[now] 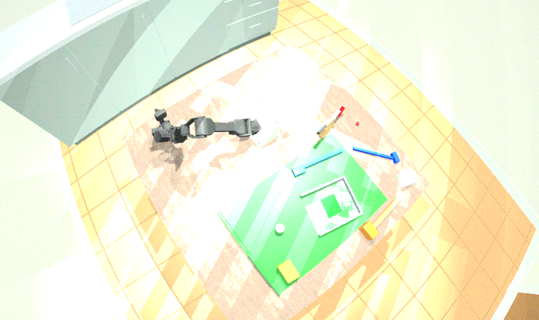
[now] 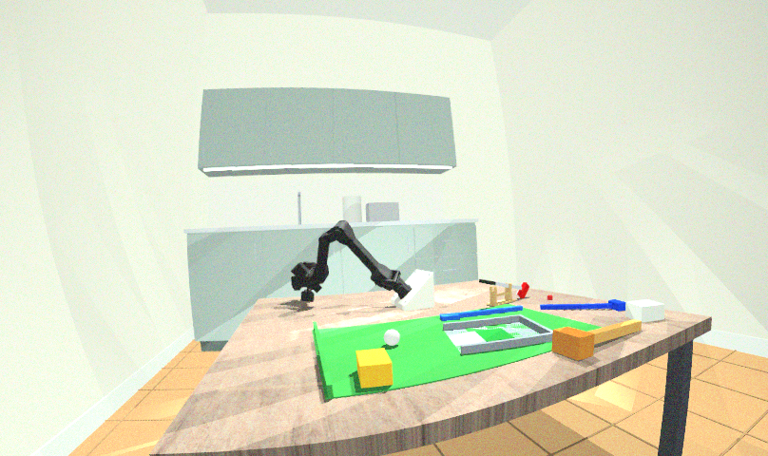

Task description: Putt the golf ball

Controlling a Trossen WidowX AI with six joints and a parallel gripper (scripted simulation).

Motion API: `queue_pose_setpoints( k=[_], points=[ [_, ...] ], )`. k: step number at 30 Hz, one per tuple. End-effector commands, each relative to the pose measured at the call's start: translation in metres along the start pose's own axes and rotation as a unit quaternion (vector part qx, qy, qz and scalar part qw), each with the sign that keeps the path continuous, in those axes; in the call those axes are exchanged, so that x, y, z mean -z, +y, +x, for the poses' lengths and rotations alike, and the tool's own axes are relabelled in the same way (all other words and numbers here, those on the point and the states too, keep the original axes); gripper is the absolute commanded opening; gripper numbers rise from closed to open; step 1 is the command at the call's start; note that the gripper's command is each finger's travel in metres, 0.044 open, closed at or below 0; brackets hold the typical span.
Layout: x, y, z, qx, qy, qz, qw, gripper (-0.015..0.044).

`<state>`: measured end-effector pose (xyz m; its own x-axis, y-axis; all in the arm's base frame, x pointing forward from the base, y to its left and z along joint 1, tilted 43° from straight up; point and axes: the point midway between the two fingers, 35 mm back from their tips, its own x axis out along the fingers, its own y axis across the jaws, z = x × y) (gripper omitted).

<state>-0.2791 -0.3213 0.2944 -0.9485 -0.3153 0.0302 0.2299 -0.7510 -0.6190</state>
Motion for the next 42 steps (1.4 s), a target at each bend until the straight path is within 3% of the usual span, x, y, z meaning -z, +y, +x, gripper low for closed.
queue_pose_setpoints(
  k=[1,11,22,32,42],
  points=[
    [-0.044,0.005,-0.023,-0.038,-0.053,0.065,0.996,0.044],
    [-0.131,0.031,-0.107,-0.152,-0.144,0.182,0.961,0.044],
    [-0.193,0.064,-0.227,-0.31,-0.204,0.244,0.896,0.044],
    [-0.216,0.087,-0.352,-0.465,-0.232,0.252,0.817,0.044],
    [-0.206,0.099,-0.481,-0.606,-0.236,0.232,0.724,0.044]
  ],
)
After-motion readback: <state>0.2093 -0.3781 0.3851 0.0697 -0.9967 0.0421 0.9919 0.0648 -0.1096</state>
